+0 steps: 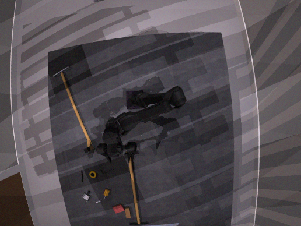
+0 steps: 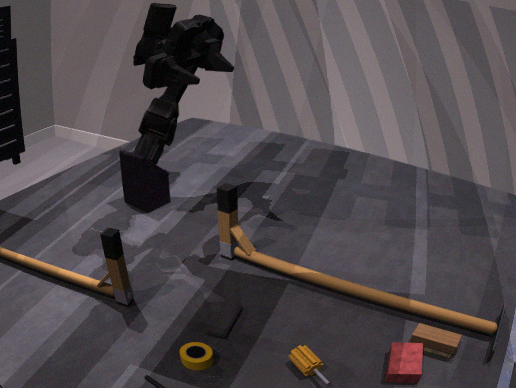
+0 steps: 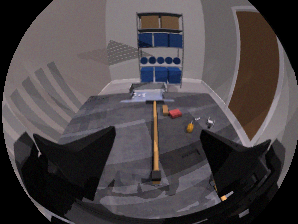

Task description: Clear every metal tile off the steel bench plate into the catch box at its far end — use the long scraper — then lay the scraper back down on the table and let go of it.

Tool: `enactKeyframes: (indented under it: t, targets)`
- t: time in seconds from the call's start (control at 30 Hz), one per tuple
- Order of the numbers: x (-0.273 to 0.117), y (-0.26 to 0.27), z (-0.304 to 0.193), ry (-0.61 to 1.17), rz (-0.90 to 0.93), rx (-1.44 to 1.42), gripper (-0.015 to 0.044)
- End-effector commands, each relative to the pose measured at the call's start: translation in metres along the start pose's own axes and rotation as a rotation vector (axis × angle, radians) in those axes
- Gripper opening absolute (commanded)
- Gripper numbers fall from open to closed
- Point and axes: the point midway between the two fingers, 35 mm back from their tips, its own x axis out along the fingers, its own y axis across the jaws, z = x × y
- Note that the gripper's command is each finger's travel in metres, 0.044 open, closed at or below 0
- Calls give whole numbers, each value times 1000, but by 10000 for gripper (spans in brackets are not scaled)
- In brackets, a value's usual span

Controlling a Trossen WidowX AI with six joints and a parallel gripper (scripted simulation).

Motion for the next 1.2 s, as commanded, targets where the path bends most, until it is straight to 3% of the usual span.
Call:
enactKeyframes:
  t: [0.0,1.17]
  targets:
    - [13,-6,-16,46,-11,8,440]
    - [76,-14,-172,547,-41,-45,440]
